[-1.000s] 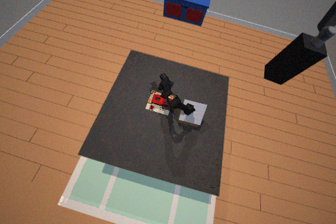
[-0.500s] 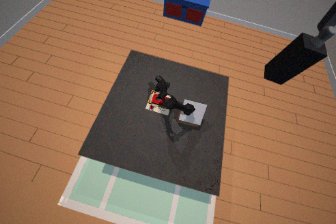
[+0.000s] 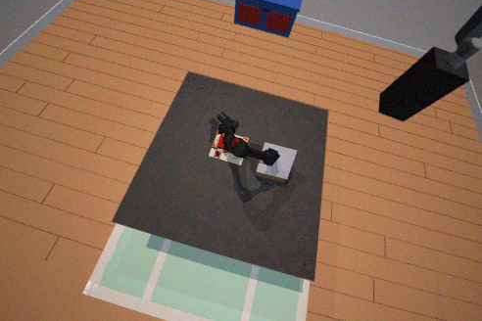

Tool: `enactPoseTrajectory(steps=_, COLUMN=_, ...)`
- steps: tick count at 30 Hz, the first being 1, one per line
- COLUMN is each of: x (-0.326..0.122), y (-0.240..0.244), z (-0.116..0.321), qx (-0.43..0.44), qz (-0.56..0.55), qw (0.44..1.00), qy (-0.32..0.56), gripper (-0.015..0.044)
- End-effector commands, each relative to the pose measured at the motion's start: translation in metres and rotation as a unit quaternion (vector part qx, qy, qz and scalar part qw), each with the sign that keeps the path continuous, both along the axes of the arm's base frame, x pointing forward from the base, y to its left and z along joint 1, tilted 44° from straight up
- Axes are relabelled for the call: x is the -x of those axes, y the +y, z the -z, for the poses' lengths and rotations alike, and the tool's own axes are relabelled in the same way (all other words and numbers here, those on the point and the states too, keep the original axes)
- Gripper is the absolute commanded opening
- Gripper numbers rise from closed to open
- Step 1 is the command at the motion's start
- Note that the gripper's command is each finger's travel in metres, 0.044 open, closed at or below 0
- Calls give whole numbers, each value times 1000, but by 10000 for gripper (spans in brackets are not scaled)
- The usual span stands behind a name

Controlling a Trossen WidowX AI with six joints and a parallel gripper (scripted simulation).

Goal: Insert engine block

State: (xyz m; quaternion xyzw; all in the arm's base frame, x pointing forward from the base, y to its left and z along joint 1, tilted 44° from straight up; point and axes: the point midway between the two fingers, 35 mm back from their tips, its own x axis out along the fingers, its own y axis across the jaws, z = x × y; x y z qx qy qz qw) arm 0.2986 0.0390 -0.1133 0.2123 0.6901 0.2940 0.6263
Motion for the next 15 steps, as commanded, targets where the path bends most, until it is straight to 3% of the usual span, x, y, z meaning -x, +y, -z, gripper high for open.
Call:
enactPoseTrajectory(steps=1, x=-7, y=9, z=4, qx=-2, qz=-1, qw=1000, qy=-4, gripper=0)
enactPoseTrajectory(steps=13, x=-17, y=35, z=16, qx=-11, qz=-12, qw=1000, qy=-14, gripper=0)
enactPoseTrajectory(steps=15, x=-17, y=35, z=16, qx=-11, qz=-12, qw=1000, qy=-15, gripper=53)
